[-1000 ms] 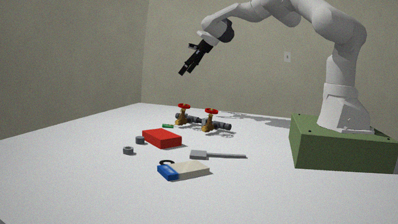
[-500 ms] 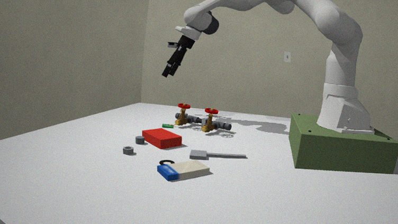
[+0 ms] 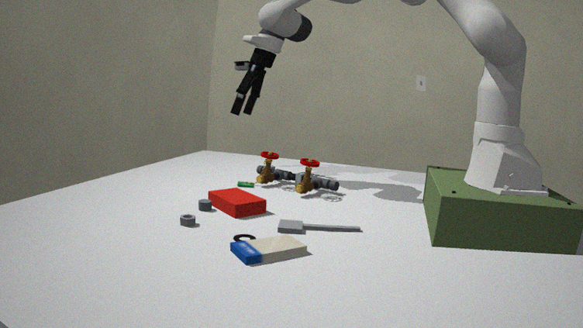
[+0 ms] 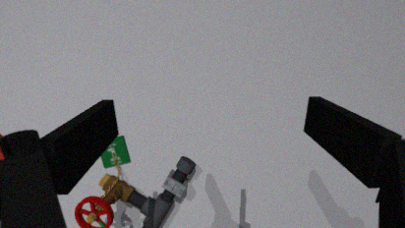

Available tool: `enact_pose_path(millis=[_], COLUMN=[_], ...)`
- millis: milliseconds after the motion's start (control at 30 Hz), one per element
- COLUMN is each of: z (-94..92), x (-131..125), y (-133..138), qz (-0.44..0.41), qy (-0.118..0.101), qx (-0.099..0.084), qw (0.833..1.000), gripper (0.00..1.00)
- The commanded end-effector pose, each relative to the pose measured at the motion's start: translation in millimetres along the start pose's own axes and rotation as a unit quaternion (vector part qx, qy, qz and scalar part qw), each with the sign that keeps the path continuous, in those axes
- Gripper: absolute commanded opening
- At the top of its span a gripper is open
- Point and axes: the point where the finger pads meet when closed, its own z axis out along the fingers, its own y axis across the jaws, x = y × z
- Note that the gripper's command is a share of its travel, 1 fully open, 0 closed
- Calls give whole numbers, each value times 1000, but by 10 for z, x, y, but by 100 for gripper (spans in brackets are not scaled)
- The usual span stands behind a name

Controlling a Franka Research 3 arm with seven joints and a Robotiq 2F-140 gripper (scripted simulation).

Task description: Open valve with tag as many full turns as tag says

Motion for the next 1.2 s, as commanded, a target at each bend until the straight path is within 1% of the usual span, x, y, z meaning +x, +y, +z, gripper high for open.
enact_pose_path(millis=[0,67,100,300,567,633,667,1033,1167], z=[0,0,1,-6,-35,-35,-49,-131,-134], x=[-74,-74,-105,-186,-325,-325,-377,-626,-636], y=[-206,-206,-353,-655,-1035,-1035,-1153,-1608,-1623], qz=[44,44,47,53,62,62,65,79,80], qy=[-24,-24,-36,-62,-96,-96,-106,-149,-150], qx=[1,1,1,-1,-7,-7,-10,-28,-29], qw=[999,999,998,997,993,993,992,985,985], gripper=[100,100,100,100,100,100,100,100,100])
